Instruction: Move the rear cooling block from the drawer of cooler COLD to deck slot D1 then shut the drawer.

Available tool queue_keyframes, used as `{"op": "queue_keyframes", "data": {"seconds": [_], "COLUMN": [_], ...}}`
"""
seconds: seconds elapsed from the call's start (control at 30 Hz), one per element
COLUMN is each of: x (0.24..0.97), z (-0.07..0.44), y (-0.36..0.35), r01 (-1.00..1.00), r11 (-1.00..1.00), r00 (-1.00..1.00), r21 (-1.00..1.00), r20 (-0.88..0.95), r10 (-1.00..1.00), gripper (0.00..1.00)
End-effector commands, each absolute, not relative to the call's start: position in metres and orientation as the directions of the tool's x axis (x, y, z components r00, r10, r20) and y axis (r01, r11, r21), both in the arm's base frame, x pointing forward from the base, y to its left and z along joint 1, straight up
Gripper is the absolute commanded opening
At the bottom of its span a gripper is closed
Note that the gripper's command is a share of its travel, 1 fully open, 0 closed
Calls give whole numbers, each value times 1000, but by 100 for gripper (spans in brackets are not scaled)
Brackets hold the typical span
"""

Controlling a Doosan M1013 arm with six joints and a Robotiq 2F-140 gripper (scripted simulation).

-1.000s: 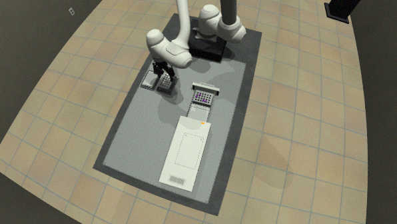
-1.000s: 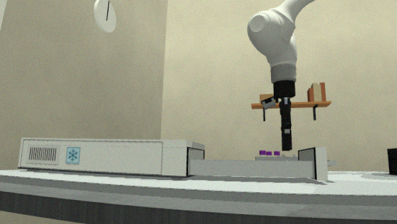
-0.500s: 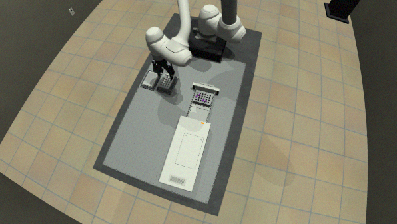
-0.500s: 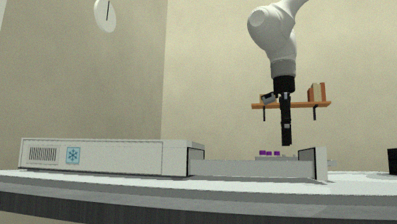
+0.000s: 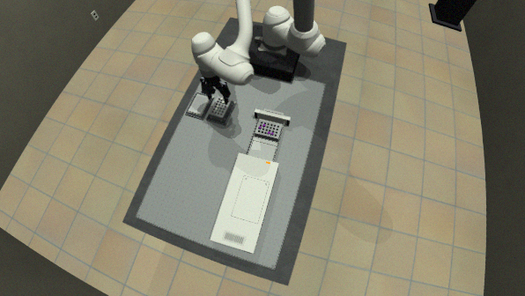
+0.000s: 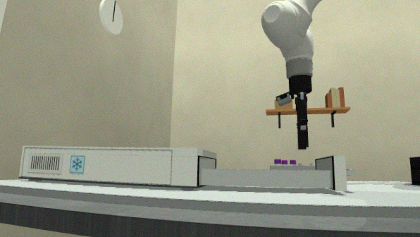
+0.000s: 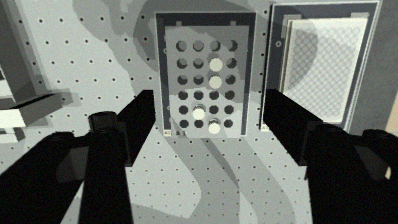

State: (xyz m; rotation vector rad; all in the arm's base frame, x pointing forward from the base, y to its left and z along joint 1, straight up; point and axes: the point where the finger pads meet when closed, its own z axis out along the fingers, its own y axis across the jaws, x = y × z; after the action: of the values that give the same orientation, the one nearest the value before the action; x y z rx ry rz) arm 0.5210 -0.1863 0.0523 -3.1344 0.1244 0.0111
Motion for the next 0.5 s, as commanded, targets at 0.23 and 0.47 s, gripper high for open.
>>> {"op": "queue_keyframes", "data": {"seconds": [0.23, 0.47], "x": [522, 522], "z": [66, 72], "y": [-186, -186], "r01": [-79, -79], "r11": [-997, -997], "r00": [997, 997], "r21": [-4, -4], "r20": [-6, -6], "r10": [-79, -79], "gripper": [66, 66]}}
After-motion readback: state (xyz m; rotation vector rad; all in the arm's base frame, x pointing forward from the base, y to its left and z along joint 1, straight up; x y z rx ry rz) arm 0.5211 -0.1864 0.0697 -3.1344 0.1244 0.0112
